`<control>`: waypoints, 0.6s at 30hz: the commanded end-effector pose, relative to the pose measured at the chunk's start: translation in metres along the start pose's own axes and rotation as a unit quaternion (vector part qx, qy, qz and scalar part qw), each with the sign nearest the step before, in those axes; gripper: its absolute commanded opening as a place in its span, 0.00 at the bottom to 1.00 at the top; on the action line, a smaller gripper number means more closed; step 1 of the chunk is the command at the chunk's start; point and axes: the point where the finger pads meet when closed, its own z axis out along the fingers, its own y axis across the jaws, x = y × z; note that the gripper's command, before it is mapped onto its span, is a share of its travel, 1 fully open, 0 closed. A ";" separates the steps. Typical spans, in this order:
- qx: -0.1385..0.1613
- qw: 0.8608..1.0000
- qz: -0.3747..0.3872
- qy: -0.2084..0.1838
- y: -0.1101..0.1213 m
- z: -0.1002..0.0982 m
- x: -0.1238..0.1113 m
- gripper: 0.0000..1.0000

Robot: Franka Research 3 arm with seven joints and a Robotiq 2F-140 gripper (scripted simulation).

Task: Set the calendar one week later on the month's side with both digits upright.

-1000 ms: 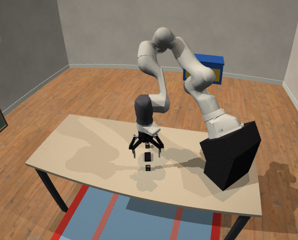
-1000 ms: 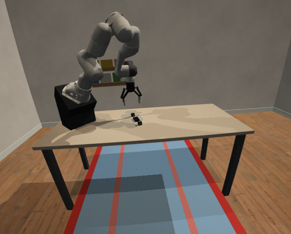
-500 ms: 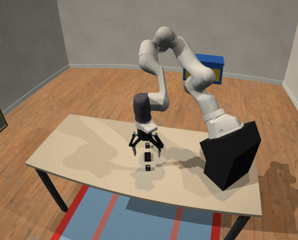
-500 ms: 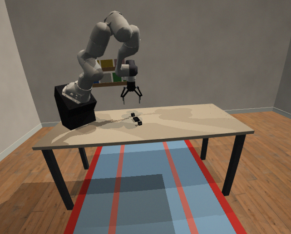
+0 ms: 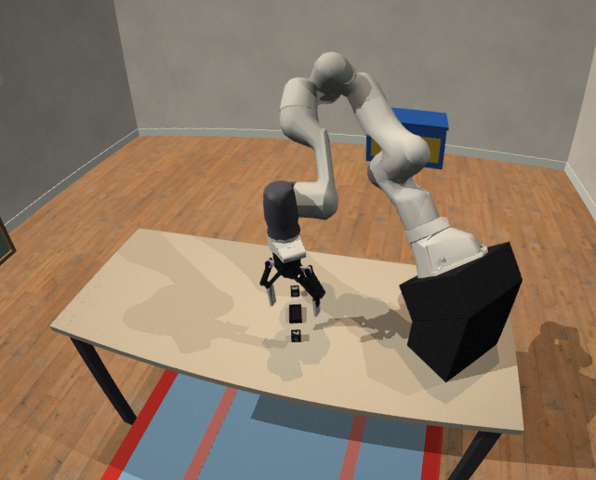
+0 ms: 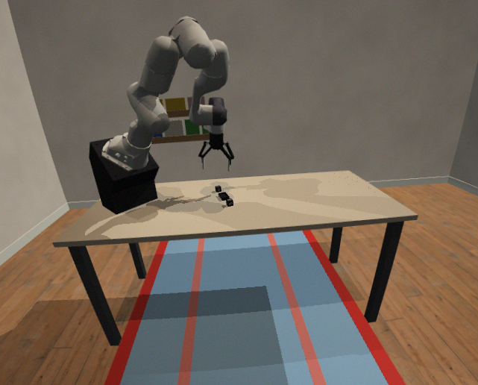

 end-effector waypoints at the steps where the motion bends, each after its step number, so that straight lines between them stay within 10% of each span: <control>1: 0.001 0.996 0.087 0.008 -0.001 -0.002 0.001 1.00; 18: 0.021 0.970 0.241 0.022 0.003 -0.010 -0.001 1.00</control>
